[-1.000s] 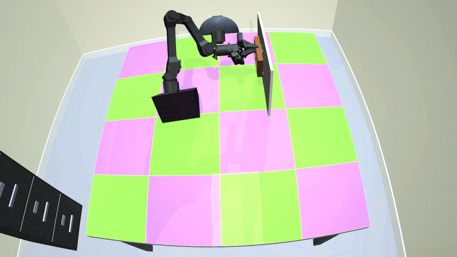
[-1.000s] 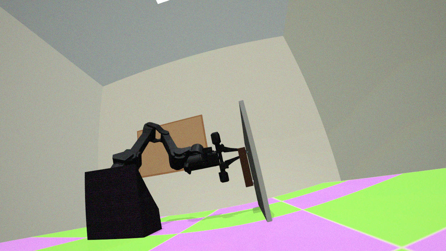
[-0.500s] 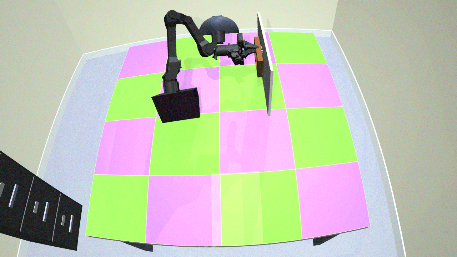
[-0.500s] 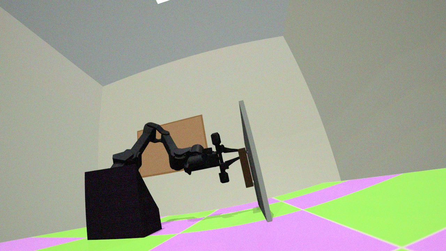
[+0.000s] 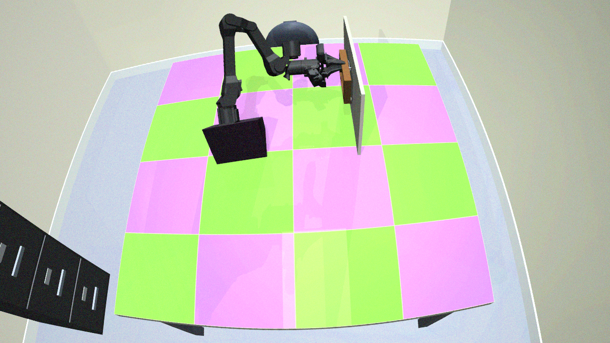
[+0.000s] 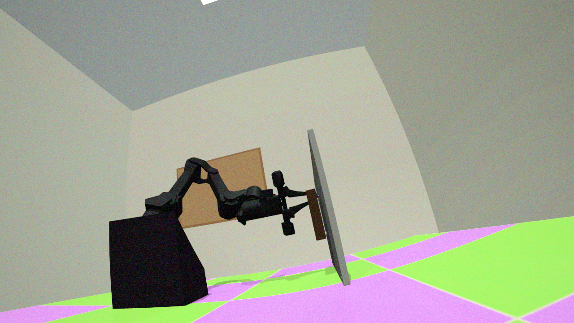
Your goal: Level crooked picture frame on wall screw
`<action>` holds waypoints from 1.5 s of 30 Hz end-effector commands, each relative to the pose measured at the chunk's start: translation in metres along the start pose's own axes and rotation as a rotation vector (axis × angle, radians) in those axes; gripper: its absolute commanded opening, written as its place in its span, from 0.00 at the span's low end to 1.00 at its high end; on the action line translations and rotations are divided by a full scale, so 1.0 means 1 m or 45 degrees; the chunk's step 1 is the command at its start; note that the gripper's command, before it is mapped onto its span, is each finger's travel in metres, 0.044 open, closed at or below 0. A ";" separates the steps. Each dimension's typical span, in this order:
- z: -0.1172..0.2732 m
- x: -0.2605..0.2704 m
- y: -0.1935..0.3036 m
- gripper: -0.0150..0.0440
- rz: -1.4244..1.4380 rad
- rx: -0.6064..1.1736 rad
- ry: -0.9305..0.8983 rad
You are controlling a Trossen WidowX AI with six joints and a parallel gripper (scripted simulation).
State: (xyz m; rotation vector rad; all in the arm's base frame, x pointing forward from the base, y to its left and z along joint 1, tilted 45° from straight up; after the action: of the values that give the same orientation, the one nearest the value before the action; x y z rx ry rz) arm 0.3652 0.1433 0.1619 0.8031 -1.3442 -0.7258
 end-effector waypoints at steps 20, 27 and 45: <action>0.000 -0.001 0.000 0.52 0.104 0.000 0.000; 0.000 -0.001 0.000 0.69 0.104 0.000 0.000; 0.107 -0.001 0.009 0.69 -0.065 -0.001 0.015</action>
State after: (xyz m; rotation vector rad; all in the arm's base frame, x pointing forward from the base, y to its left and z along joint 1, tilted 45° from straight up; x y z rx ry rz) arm 0.2686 0.1409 0.1659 0.8184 -1.3186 -0.7436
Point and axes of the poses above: the point midway between the two fingers, 35 mm back from their tips, its own z axis back along the fingers, its own x axis across the jaws, y = z × x, the point moved 1 cm from there along z, back along the fingers, and after that the axes turned 7 degrees about -z, right-handed, at the moved point
